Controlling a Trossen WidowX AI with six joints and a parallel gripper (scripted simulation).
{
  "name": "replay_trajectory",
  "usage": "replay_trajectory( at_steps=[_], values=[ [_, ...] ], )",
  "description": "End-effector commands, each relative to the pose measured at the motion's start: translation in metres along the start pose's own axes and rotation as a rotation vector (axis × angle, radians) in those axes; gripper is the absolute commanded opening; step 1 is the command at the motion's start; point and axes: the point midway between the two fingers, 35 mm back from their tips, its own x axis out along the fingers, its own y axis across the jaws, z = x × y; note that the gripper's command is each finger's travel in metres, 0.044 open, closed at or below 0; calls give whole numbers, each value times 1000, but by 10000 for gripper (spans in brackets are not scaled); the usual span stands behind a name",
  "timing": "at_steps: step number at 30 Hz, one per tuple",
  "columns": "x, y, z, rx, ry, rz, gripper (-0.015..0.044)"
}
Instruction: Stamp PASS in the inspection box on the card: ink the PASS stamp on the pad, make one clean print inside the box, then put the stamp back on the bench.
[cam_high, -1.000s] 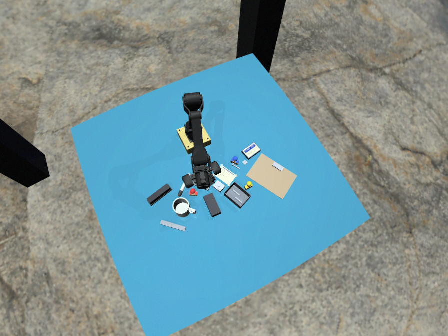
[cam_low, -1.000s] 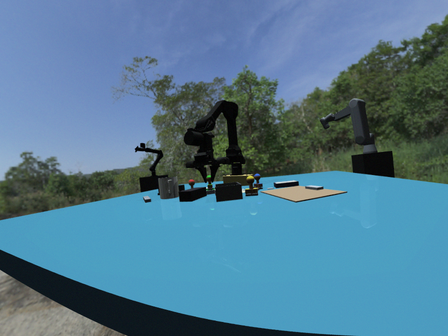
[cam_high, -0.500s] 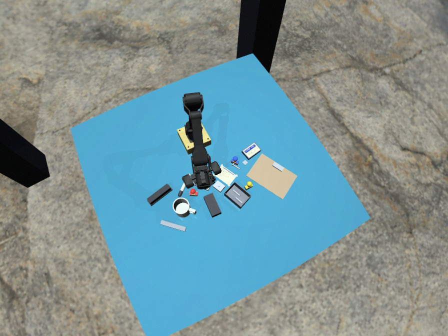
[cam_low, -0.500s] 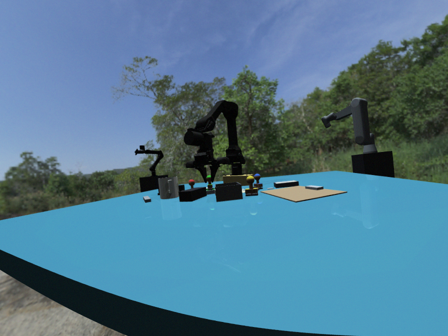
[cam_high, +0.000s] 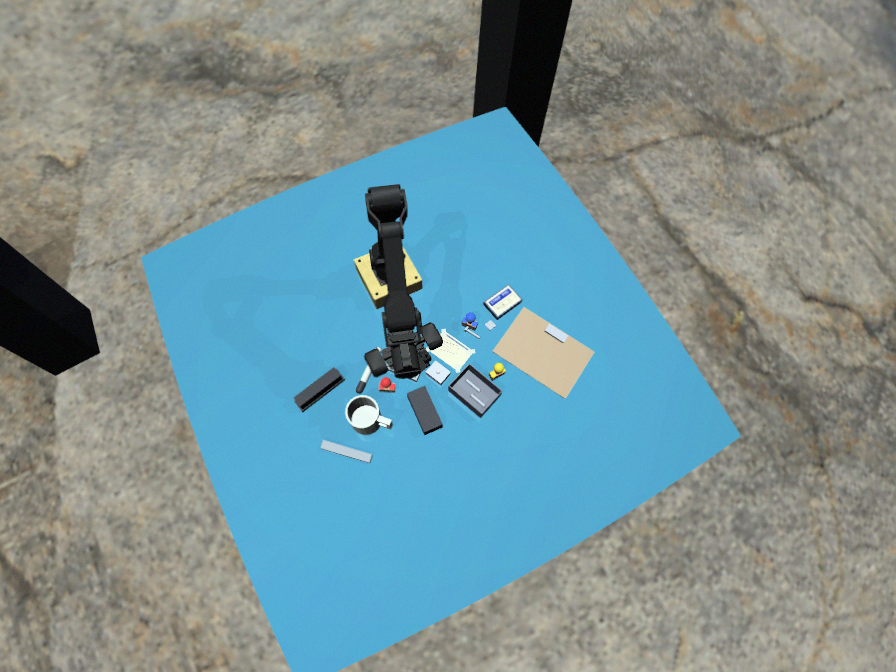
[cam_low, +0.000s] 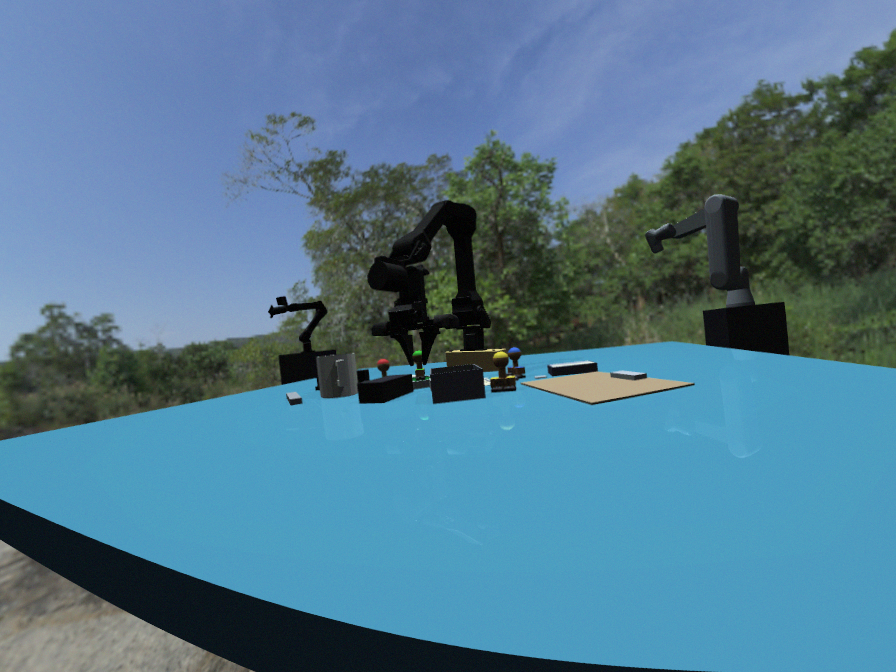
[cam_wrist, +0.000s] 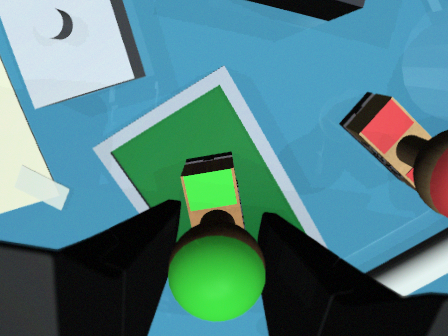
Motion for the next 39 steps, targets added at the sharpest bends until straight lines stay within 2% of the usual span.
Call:
replay_trajectory(
  at_steps=[1, 39],
  values=[
    [3, 0, 0, 1, 1, 1, 0],
    [-5, 0, 1, 1, 1, 1, 0]
  ],
)
